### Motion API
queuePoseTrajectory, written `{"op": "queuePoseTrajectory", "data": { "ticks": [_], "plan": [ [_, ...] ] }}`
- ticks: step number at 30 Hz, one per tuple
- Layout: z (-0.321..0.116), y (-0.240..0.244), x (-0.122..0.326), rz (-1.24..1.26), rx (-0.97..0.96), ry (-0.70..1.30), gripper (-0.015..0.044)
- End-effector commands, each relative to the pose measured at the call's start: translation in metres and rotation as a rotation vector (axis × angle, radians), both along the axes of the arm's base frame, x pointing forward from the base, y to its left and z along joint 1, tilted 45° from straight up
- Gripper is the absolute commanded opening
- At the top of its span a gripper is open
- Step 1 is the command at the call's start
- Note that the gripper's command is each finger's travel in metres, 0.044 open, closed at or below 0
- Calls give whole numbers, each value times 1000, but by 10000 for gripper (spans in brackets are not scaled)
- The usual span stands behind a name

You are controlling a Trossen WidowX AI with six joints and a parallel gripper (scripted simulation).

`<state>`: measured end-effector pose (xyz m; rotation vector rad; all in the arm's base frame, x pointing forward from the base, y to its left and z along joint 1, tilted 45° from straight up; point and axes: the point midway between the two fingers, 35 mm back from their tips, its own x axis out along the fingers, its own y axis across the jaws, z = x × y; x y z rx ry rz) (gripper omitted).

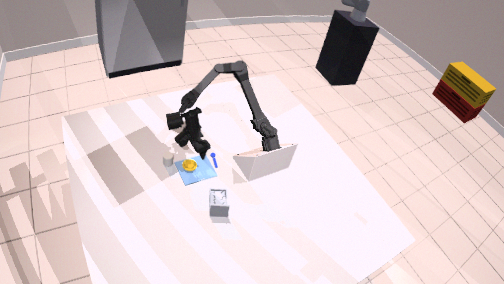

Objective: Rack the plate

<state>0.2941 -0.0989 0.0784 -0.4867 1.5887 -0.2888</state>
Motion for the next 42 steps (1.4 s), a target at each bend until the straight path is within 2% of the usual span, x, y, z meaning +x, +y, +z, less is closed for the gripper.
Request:
{"op": "queuePoseTrajectory", "data": {
  "ticks": [1,10,42],
  "plan": [
    [-1,20,17,36,-112,-37,400],
    [-2,59,42,114,-285,-134,400],
    [-31,32,50,114,-286,-134,400]
  ]
}}
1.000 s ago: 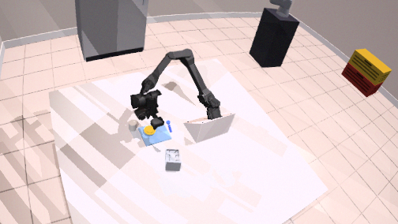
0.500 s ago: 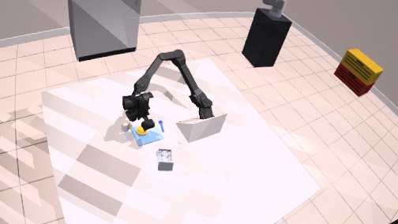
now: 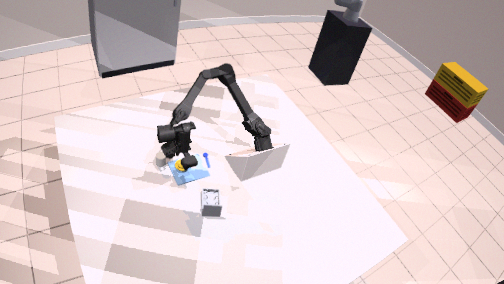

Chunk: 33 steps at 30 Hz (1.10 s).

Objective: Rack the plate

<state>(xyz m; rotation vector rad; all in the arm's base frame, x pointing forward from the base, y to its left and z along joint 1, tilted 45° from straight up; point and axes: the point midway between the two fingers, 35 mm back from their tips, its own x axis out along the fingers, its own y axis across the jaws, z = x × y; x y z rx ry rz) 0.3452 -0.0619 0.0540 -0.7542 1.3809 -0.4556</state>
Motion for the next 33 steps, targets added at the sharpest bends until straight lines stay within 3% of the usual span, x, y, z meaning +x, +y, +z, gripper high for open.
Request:
{"op": "queuePoseTrajectory", "data": {
  "ticks": [1,13,15,22,33],
  "plan": [
    [-7,-7,-1,-1,-4,10,400],
    [-19,-19,-1,-1,-6,10,400],
    [-19,-19,-1,-1,-6,10,356],
    [-19,-19,-1,-1,-6,10,356],
    [-19,-19,-1,-1,-6,10,282]
  ]
}}
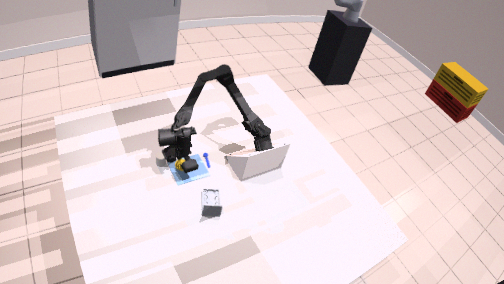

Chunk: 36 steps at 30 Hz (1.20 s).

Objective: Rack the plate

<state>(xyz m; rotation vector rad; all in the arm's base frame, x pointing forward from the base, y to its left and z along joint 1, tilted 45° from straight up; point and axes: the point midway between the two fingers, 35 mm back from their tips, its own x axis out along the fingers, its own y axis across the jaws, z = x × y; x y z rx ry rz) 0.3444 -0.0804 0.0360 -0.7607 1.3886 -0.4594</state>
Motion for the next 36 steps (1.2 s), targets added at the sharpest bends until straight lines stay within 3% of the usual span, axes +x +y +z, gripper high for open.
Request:
{"op": "queuePoseTrajectory", "data": {
  "ticks": [1,11,36],
  "plan": [
    [-1,0,0,1,0,1,256],
    [29,37,3,3,17,3,0],
    [108,123,-9,2,12,5,0]
  ]
}}
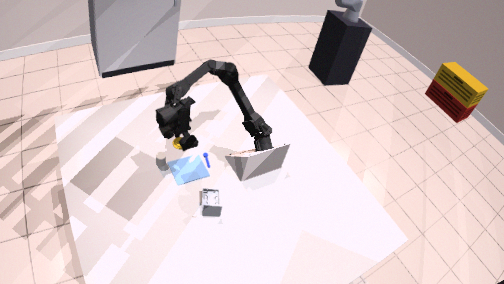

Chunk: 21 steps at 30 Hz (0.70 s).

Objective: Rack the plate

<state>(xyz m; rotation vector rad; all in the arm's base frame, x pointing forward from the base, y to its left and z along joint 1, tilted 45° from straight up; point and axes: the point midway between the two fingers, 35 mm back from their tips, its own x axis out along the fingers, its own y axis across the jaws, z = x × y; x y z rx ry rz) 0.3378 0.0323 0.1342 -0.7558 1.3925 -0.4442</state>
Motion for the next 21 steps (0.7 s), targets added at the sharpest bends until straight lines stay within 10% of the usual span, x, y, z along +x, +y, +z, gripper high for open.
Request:
{"op": "queuePoseTrajectory", "data": {
  "ticks": [1,21],
  "plan": [
    [12,13,-3,-4,-2,-1,0],
    [-69,80,-98,-333,67,-315,0]
  ]
}}
